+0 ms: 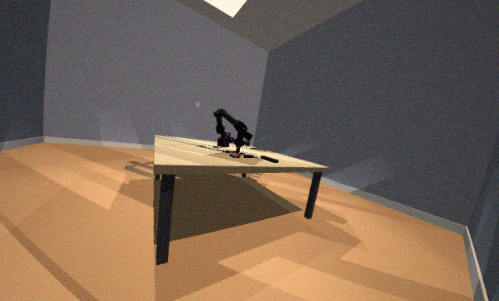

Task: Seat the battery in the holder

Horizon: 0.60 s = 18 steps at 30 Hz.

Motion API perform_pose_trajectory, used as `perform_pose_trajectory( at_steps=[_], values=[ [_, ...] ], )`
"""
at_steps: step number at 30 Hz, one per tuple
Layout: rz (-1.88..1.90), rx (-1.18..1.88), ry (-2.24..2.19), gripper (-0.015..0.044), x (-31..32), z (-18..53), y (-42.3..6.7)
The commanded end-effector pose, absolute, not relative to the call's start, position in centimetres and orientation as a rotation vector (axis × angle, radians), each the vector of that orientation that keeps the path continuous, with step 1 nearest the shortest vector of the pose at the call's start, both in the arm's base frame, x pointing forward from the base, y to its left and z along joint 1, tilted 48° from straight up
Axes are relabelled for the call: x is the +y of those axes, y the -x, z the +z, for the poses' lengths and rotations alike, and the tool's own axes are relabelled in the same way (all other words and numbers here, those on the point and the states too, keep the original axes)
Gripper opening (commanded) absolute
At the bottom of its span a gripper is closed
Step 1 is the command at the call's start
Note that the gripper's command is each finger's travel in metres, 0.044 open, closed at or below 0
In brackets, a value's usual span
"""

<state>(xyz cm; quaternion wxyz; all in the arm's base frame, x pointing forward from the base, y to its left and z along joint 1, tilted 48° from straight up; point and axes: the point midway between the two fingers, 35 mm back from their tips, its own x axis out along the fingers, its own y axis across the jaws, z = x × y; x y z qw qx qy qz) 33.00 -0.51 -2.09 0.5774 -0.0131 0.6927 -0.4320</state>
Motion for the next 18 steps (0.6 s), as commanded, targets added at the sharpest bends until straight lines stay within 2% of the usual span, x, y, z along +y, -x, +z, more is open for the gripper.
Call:
perform_pose_trajectory(
  at_steps=[1,18],
  values=[
    [-1.010,1.607,0.028,0.0079,-0.69,-1.83,-33.69],
    [-1.008,1.585,0.044,0.0079,-0.69,-1.94,-33.76]
  ],
)
